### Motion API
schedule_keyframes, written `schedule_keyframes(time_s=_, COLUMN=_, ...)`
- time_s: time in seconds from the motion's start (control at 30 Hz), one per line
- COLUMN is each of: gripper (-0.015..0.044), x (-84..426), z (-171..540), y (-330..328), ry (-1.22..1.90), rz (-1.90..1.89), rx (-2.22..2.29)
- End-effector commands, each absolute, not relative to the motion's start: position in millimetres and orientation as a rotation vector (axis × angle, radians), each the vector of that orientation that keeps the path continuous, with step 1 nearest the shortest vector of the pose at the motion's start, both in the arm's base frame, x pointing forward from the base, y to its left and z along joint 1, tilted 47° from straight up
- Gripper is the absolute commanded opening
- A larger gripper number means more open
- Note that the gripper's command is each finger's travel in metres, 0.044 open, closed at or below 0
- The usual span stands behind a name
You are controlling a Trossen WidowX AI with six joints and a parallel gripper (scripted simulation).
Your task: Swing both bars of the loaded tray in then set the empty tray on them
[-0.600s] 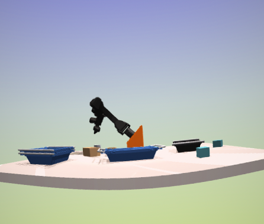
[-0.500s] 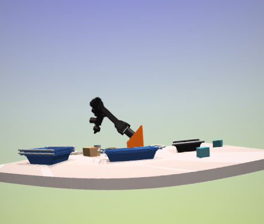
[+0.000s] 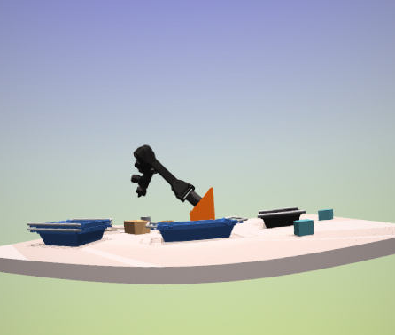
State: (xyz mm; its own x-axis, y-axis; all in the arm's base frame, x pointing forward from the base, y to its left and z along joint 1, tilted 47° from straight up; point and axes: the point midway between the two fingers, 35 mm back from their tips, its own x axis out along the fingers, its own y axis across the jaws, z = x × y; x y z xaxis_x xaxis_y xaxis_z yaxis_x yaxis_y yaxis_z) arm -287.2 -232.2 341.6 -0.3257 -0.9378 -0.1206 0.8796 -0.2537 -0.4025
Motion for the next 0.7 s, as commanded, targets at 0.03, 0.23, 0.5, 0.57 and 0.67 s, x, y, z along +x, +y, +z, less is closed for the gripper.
schedule_keyframes(time_s=0.03, gripper=0.0086, x=-251.0, z=347.1, y=-275.4, ry=0.357, rz=-1.745, rx=-0.113)
schedule_keyframes(time_s=0.23, gripper=0.0086, x=-188.9, z=355.4, y=-326.0, ry=0.215, rz=-1.596, rx=-0.022)
schedule_keyframes(time_s=0.5, gripper=0.0086, x=-87.3, z=365.8, y=-371.9, ry=0.068, rz=-1.377, rx=0.121)
schedule_keyframes(time_s=0.57, gripper=0.0086, x=-59.3, z=368.4, y=-378.6, ry=0.037, rz=-1.319, rx=0.162)
schedule_keyframes(time_s=0.67, gripper=0.0086, x=-16.2, z=372.2, y=-384.7, ry=-0.003, rz=-1.231, rx=0.224)
